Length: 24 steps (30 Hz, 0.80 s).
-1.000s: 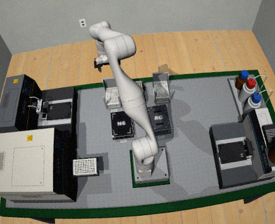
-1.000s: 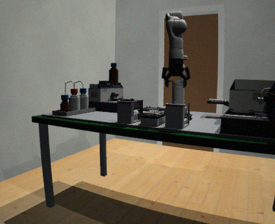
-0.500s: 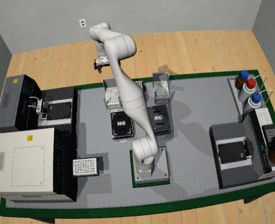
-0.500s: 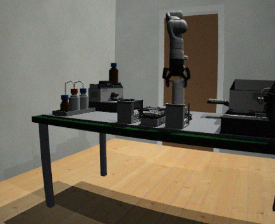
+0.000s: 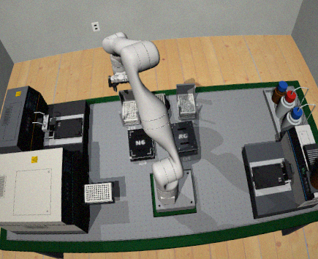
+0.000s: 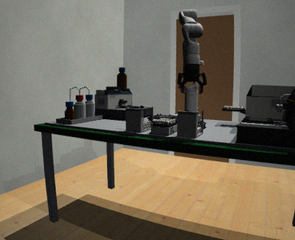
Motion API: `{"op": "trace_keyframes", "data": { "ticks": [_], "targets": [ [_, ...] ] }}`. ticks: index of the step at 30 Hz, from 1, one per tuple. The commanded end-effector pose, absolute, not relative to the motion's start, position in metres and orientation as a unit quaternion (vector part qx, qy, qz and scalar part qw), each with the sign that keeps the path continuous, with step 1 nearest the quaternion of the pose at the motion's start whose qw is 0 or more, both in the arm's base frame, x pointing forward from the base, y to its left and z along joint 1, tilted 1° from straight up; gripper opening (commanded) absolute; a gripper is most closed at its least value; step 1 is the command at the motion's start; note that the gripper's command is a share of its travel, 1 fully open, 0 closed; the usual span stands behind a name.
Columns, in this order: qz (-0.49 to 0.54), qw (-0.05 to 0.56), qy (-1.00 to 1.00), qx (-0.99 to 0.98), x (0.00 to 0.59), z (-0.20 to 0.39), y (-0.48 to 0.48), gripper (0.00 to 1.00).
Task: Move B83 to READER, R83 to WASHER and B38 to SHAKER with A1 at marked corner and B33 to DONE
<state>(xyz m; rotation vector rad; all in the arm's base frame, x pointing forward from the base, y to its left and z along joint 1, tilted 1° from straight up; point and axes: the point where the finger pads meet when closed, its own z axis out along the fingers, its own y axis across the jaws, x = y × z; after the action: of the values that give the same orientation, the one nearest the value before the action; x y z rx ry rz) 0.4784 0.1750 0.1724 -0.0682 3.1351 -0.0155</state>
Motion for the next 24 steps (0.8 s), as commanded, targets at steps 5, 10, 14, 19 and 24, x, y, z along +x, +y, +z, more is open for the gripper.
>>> {"op": "trace_keyframes", "data": {
  "ticks": [5,10,14,19,24],
  "targets": [
    [-0.004,0.005,1.000,-0.022,0.475,0.173,0.175,1.00],
    [-0.004,0.004,1.000,-0.022,0.475,0.173,0.175,1.00],
    [-0.004,0.004,1.000,-0.022,0.475,0.172,0.175,1.00],
    [-0.004,0.005,1.000,-0.022,0.475,0.165,0.175,1.00],
    [-0.004,0.005,1.000,-0.022,0.475,0.159,0.175,1.00]
  ]
}}
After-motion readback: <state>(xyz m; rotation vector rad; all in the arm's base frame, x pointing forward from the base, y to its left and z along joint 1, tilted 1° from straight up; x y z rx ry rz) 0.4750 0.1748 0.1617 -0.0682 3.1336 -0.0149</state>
